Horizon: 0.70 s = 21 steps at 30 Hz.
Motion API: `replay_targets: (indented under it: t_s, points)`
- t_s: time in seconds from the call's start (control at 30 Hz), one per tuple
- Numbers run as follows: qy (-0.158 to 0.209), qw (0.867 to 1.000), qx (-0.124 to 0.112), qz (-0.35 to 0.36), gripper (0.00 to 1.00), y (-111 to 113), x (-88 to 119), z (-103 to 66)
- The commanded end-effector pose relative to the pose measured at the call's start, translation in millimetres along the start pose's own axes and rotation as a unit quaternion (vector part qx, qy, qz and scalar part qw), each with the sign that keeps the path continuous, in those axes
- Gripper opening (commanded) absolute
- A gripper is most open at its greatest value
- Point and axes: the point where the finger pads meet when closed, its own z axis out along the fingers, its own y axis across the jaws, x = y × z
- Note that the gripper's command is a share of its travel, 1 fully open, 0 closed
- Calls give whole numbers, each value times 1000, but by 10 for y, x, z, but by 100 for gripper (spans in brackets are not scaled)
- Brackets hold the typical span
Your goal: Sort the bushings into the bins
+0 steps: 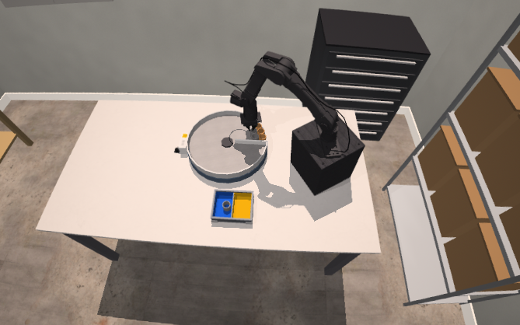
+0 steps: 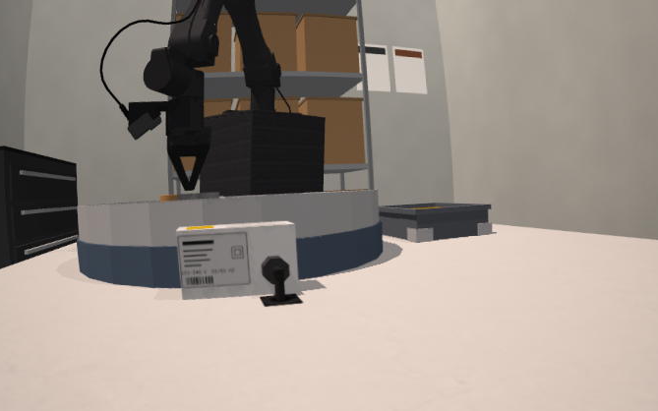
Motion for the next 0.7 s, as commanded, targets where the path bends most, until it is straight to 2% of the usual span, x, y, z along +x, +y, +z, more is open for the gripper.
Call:
replay_targets:
  t_s: [0.0,0.67]
  points:
    - [-7,1000,-5,2,14,35,-26,-65]
    - [-6,1000,-4,2,14,24,-35,-35]
